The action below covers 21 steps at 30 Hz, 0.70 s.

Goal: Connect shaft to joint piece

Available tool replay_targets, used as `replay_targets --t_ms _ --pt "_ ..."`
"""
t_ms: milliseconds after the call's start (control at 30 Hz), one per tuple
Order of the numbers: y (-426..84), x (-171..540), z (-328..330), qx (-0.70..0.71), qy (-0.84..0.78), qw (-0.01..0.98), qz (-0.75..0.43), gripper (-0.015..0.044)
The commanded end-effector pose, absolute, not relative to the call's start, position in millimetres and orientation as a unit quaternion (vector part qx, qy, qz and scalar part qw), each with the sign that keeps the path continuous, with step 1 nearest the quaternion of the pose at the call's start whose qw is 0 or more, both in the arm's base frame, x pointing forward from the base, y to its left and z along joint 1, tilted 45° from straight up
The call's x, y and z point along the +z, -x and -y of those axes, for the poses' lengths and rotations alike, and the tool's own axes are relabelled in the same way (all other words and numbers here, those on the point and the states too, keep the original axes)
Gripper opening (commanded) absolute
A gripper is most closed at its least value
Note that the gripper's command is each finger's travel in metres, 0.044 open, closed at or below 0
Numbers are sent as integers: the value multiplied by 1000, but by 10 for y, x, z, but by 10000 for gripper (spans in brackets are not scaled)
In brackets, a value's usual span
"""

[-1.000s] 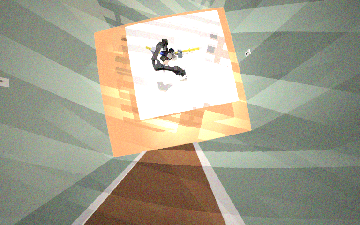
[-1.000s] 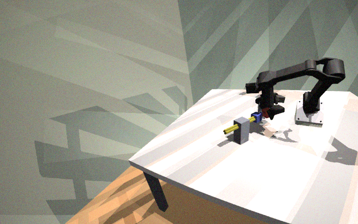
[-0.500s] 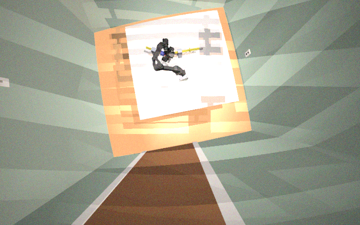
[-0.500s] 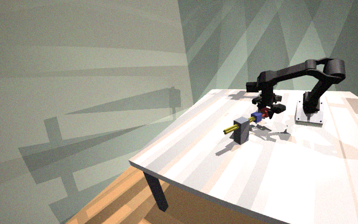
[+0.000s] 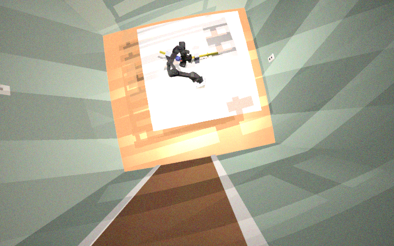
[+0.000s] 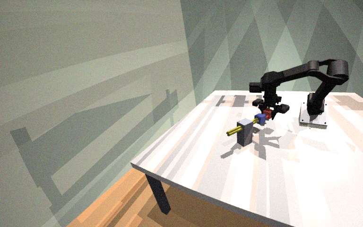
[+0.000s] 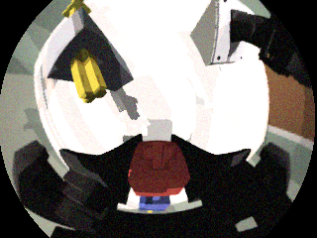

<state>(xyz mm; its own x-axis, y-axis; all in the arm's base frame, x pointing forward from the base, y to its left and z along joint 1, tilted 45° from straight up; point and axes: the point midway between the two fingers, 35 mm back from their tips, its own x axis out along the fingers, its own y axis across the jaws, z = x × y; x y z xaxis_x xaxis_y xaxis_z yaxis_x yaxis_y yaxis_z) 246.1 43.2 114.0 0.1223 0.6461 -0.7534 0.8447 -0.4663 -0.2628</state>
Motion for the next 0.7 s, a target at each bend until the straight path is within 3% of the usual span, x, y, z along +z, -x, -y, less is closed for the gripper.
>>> replay_targets --t_ms 0,667 --pt "-2493 1126 -422 -406 -740 138 -518 0" --pt "-2654 1084 -395 -285 -722 245 -581 0"
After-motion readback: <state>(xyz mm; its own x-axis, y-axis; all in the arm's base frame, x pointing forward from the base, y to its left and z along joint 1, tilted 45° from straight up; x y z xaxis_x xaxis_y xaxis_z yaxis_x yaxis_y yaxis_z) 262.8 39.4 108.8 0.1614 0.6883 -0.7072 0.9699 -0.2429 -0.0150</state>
